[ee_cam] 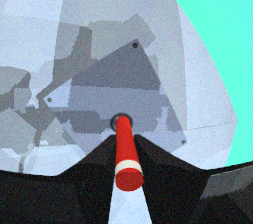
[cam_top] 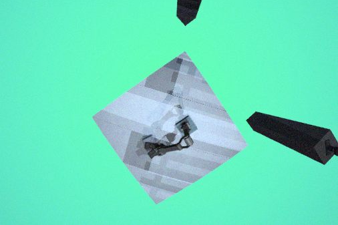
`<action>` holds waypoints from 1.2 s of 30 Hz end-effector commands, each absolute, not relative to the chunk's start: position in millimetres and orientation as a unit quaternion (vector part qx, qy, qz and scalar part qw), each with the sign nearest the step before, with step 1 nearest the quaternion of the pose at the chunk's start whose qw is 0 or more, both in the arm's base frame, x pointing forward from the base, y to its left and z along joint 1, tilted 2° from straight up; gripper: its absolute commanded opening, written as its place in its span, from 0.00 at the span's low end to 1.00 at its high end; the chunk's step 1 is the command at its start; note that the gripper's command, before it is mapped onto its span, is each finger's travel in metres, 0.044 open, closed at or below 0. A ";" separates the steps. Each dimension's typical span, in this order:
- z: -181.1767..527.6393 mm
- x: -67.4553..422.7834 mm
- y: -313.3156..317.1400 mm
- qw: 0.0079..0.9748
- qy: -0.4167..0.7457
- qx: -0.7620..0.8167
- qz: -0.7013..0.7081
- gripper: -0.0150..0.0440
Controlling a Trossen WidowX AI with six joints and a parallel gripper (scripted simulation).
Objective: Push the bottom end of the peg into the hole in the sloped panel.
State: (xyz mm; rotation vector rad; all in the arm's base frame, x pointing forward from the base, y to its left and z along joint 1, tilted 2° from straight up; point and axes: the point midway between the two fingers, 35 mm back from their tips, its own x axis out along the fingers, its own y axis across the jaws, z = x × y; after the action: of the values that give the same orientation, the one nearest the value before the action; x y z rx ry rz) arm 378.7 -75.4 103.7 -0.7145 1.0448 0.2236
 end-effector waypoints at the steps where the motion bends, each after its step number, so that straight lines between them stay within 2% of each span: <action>1: 100.7 376.9 -74.9 0.799 0.489 -0.333 0.106 0.25; 36: 93.0 385.1 -77.3 0.799 0.489 -0.333 0.106 0.25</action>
State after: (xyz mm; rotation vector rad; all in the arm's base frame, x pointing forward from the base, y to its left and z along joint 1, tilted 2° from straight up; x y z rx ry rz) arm 383.7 -77.2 95.5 -0.7128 1.0473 0.2224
